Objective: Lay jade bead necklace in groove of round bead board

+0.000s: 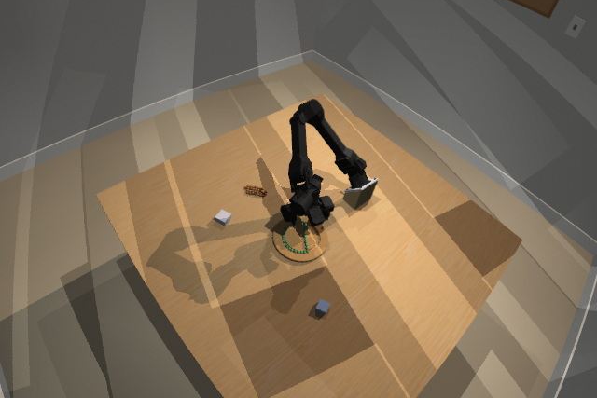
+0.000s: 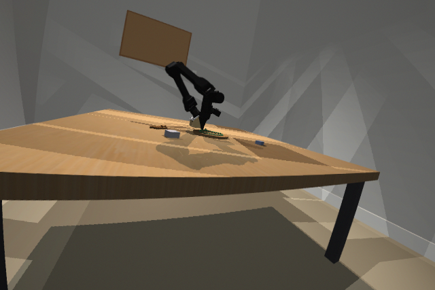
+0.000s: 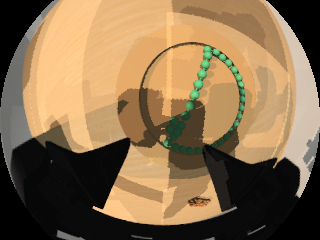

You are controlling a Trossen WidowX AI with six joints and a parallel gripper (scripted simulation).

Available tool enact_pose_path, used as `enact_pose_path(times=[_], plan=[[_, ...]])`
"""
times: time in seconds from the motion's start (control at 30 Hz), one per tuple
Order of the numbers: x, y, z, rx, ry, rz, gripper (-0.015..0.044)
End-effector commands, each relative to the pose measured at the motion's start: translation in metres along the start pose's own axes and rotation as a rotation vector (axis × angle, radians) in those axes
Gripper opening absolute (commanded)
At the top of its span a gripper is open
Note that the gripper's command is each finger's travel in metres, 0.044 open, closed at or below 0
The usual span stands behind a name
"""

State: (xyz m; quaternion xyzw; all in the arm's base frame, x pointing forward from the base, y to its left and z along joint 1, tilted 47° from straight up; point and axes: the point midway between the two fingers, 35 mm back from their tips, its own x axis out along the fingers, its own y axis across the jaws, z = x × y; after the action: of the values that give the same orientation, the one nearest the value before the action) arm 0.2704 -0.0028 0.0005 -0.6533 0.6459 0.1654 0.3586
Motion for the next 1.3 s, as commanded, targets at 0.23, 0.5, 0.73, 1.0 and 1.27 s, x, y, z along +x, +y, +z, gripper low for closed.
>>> enact_pose_path(times=[0.23,0.5,0.73,1.0,1.27], plan=[[-0.023,-0.026,0.065,0.123,-0.017,-0.005,0.0125],[-0.033,-0.032,0.105,0.197,-0.011,-0.002,0.012],[-0.022,-0.032,0.105,0.197,-0.01,-0.002,0.012],[-0.023,-0.033,0.103,0.199,-0.014,-0.006,0.012],[-0.01,-0.033,0.104,0.198,-0.012,-0.005,0.012]])
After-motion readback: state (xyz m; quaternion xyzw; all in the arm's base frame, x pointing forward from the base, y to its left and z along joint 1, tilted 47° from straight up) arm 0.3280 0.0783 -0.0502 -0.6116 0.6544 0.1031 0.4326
